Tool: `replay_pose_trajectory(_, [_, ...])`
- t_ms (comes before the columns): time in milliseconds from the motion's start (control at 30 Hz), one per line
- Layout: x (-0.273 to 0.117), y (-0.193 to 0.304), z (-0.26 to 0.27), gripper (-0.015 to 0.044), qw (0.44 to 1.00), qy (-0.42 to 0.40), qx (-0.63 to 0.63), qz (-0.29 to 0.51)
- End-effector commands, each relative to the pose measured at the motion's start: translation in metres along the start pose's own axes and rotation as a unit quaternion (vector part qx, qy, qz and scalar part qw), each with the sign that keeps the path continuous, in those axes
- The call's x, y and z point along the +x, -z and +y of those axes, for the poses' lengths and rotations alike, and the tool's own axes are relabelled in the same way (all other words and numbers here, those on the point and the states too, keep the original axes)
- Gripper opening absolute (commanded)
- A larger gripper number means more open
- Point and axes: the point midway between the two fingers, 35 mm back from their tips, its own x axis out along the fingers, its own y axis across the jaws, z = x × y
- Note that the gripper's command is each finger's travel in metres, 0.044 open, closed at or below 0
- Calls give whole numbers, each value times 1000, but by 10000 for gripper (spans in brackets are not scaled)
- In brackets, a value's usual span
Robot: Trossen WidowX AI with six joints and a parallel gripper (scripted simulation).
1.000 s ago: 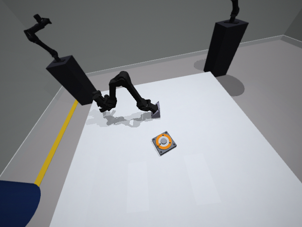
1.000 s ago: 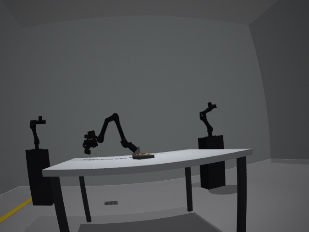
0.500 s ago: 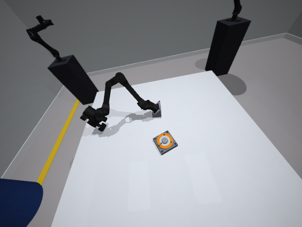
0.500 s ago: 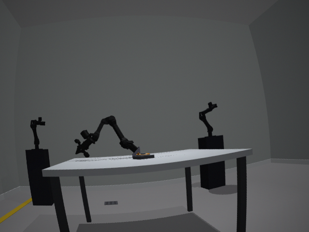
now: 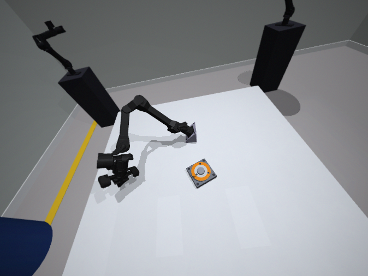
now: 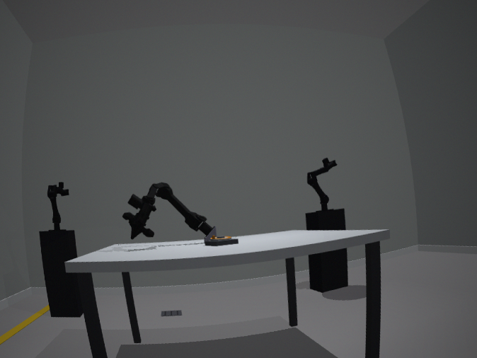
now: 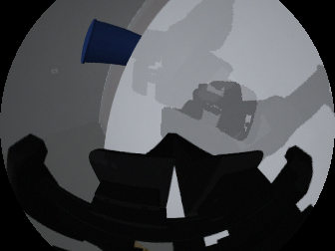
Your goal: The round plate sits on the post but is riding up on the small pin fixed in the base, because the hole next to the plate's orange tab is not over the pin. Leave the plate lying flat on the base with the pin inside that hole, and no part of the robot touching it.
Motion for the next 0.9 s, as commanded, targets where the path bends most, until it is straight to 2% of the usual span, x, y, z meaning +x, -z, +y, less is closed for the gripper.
replay_pose_trajectory(0, [-13,73,-14,0,987,35,-136,84])
replay_pose_trajectory(167, [-41,149,-50,0,932,72,-311,172])
replay_pose_trajectory(333, [-102,230,-118,0,768,101,-571,273])
replay_pose_trajectory(400, [-112,237,-128,0,736,102,-605,284])
replay_pose_trajectory(467, [-140,254,-155,0,643,104,-695,306])
replay_pose_trajectory(600, [-200,268,-208,0,403,98,-852,319])
replay_pose_trajectory(633, [-202,268,-210,0,396,98,-856,319])
replay_pose_trajectory(733, [-219,268,-224,0,314,96,-892,312])
replay_pose_trajectory(867, [-221,268,-225,0,306,96,-895,311])
